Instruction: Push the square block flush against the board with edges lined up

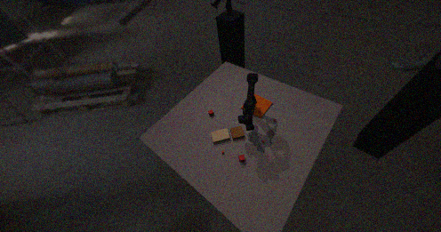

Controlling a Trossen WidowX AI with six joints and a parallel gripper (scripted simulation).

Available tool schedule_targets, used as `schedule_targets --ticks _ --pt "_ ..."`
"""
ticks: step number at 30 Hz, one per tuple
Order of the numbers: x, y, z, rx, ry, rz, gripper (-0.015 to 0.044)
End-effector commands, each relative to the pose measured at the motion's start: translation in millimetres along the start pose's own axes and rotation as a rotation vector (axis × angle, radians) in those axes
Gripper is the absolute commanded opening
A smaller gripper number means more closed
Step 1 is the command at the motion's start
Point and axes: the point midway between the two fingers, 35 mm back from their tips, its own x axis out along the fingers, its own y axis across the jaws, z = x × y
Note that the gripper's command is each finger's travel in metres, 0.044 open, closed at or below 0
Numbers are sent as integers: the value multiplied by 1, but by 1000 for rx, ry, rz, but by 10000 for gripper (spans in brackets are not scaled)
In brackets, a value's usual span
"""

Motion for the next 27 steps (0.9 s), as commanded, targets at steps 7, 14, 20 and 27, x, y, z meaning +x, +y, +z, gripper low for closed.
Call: schedule_targets --ticks 7,14,20,27 --pt "-6 23 15 -292 -5 3 0" --pt "-7 42 31 -517 -20 1 0" --pt "-8 55 41 -720 -21 -2 0" --pt "-9 69 53 -958 -18 -5 0"
